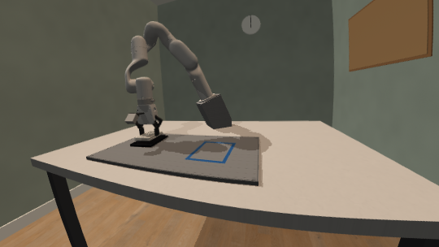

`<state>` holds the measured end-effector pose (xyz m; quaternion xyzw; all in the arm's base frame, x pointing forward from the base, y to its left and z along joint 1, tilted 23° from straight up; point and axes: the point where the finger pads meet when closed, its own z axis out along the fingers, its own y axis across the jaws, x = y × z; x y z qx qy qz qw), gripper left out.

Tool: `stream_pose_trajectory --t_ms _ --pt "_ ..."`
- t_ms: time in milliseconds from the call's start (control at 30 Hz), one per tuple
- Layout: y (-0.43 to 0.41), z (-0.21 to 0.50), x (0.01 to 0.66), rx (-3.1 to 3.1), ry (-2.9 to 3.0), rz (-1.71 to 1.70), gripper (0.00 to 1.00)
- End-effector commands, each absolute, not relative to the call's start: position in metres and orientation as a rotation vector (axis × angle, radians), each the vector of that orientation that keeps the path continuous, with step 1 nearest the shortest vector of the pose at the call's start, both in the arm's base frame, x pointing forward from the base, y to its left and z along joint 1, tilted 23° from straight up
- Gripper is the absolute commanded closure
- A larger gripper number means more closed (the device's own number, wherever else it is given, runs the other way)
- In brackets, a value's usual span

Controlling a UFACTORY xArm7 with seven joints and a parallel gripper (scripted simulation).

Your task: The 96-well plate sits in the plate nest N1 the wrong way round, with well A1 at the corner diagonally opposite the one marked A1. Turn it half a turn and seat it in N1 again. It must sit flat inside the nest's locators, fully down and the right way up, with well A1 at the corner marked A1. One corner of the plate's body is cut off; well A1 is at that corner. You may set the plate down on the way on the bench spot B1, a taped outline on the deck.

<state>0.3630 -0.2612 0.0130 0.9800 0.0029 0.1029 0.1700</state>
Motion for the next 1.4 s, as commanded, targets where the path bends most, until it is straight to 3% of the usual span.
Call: stream_pose_trajectory --t_ms 0,1367 --pt "-0.2616 0.0134 0.3641 2.781 0.009 0.297 1.0" --pt "-0.2631 0.0093 0.3647 2.781 0.009 0.297 1.0"
